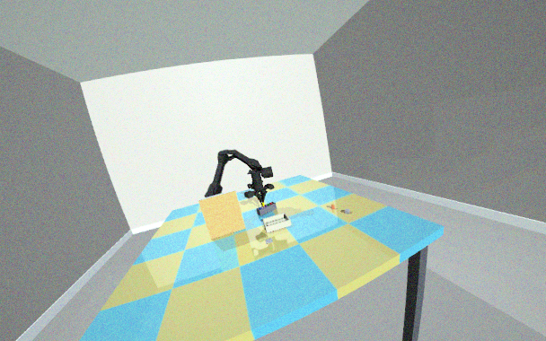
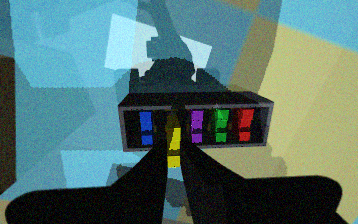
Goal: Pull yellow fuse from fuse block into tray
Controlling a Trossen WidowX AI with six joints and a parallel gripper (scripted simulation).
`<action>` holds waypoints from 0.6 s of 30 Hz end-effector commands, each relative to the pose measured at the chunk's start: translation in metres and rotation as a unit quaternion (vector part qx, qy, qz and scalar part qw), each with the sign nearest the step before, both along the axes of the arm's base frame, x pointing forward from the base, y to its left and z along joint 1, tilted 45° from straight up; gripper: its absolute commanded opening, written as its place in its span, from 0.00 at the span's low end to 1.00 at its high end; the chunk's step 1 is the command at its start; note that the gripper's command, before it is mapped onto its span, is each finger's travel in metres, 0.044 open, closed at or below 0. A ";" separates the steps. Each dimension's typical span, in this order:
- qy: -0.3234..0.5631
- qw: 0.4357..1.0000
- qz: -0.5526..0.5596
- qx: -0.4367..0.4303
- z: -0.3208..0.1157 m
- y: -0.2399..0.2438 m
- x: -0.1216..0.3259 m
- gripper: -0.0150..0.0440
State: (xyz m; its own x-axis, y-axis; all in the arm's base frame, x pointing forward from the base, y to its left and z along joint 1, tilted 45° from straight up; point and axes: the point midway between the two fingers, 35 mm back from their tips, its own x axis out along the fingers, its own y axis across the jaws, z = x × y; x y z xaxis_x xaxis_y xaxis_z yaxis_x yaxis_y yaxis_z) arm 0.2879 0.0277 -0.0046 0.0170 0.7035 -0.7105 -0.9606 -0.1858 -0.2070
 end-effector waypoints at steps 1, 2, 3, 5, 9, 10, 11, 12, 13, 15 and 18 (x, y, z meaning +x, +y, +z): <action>-0.003 1.000 0.001 -0.002 0.003 -0.003 0.000 0.25; -0.003 1.000 0.001 -0.002 0.003 -0.003 0.000 0.25; -0.003 1.000 0.001 -0.002 0.003 -0.003 0.000 0.25; -0.003 1.000 0.001 -0.002 0.004 -0.004 0.000 0.25; -0.002 1.000 0.000 -0.002 0.005 -0.005 0.000 0.25; -0.002 1.000 0.000 -0.002 0.006 -0.006 0.000 0.25; -0.002 1.000 0.000 -0.002 0.007 -0.006 0.000 0.25; -0.002 1.000 0.000 -0.002 0.008 -0.008 0.000 0.25; -0.002 1.000 0.000 -0.002 0.009 -0.009 0.000 0.25; -0.002 1.000 0.000 -0.002 0.011 -0.011 0.000 0.25; -0.002 1.000 0.000 -0.002 0.014 -0.014 0.000 0.25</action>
